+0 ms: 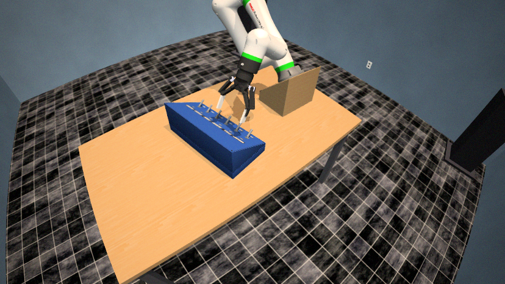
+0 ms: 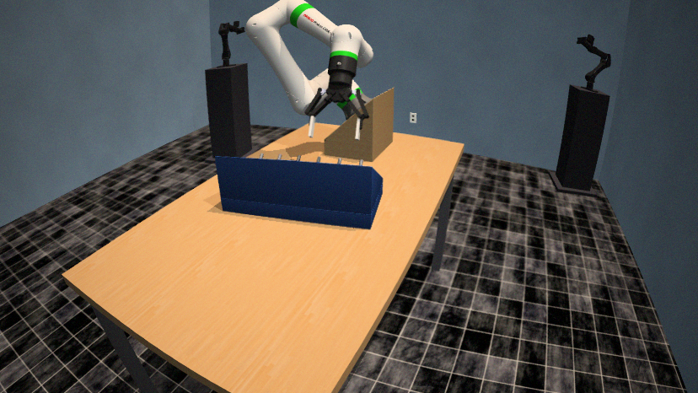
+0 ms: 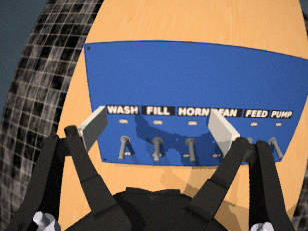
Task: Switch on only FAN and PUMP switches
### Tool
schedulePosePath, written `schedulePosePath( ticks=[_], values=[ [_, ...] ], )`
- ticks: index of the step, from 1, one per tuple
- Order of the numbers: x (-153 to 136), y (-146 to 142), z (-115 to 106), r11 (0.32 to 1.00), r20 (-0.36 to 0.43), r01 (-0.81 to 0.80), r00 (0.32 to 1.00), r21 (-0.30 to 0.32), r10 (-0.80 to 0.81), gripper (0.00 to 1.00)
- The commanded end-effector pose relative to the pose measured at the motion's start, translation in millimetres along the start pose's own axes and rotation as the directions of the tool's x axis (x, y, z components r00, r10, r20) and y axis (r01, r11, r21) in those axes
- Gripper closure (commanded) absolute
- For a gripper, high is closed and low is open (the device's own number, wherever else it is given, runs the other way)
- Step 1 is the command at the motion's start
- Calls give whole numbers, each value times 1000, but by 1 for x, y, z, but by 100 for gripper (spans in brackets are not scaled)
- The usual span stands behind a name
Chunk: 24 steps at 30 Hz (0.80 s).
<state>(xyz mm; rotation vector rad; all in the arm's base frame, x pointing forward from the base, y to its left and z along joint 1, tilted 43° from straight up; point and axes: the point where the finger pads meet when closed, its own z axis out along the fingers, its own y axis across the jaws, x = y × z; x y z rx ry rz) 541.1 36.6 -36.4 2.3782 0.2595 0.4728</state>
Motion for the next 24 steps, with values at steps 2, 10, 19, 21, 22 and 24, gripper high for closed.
schedulePosePath(
  ticks=[2,10,19,21,22,24],
  values=[
    [0,0,0,1000,0,0,1000,0,0,0],
    [0,2,0,1000,0,0,1000,0,0,0],
    [0,24,0,1000,0,0,1000,0,0,0],
    [0,31,0,1000,0,0,1000,0,0,0],
    [0,35,0,1000,0,0,1000,0,0,0],
    [0,43,0,1000,0,0,1000,0,0,0]
  ],
)
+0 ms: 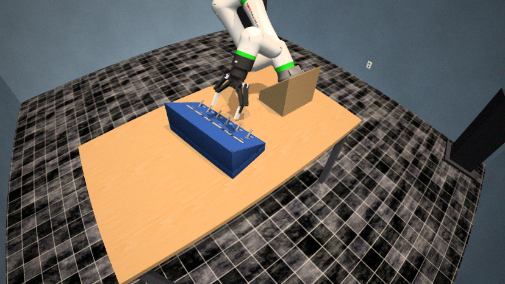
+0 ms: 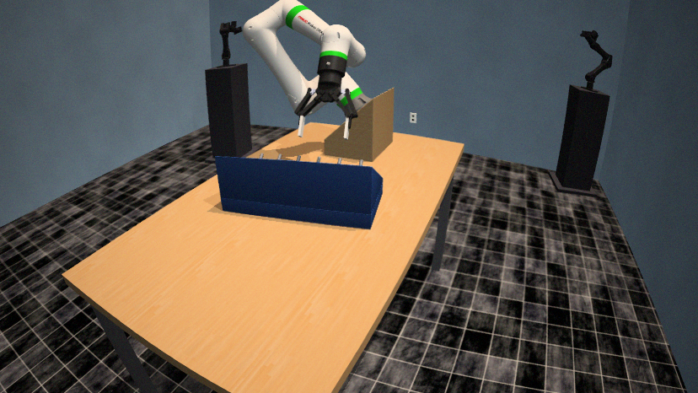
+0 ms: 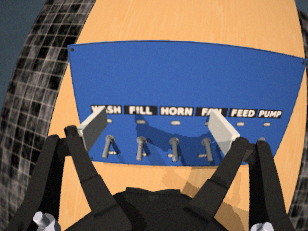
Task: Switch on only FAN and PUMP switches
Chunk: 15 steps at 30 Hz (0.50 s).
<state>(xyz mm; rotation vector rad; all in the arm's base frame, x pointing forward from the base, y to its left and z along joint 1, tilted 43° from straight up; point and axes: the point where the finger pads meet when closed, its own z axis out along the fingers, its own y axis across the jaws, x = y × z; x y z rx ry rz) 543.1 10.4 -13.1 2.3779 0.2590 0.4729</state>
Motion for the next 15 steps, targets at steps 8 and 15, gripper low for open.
schedulePosePath(
  ticks=[8,15],
  values=[
    [0,27,0,1000,0,0,1000,1,0,0],
    [0,36,0,1000,0,0,1000,1,0,0]
  ],
)
